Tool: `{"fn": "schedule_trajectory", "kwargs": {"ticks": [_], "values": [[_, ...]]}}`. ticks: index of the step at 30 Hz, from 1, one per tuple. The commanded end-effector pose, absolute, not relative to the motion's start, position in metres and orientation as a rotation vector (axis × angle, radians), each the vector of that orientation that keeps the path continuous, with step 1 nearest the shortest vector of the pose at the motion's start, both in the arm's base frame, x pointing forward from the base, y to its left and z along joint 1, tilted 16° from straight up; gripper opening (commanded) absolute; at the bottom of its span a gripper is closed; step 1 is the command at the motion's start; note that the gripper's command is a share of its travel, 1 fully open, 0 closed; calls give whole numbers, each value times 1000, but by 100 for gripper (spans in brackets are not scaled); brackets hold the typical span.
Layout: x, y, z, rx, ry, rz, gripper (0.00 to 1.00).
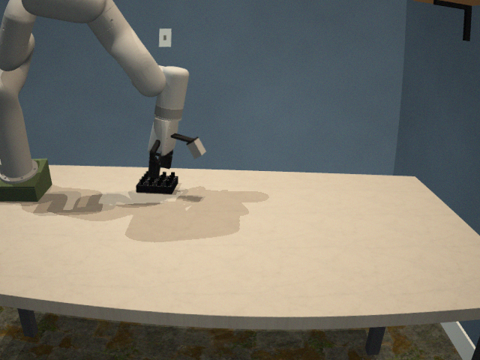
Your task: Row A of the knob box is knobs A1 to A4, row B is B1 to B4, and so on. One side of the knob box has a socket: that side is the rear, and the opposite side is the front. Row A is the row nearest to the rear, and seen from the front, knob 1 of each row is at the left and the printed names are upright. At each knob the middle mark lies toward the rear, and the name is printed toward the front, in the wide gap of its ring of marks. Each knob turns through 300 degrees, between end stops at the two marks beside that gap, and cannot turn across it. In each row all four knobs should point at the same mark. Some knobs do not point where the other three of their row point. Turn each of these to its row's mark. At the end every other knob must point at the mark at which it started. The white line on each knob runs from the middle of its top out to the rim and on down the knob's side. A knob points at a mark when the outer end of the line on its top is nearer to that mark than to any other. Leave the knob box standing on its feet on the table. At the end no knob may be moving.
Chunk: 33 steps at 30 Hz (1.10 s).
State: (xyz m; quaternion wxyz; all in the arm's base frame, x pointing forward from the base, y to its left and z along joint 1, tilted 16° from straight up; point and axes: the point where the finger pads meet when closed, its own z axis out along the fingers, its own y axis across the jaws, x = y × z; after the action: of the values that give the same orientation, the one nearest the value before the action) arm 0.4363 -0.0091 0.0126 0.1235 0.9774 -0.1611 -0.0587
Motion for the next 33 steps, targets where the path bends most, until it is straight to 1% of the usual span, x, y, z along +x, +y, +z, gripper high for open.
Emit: {"fn": "schedule_trajectory", "kwargs": {"ticks": [1,7,8,17,18,28,30,33], "values": [[439,-5,12,2844,-453,-140,100],[439,-5,12,2844,-453,-140,100],[438,10,9,2843,-397,-103,100],[438,10,9,2843,-396,-102,100],[437,23,6,2843,-347,-69,100],[437,23,6,2843,-346,-69,100],[434,45,2,2847,-268,-18,100],[434,45,1,2847,-268,-18,100]]}}
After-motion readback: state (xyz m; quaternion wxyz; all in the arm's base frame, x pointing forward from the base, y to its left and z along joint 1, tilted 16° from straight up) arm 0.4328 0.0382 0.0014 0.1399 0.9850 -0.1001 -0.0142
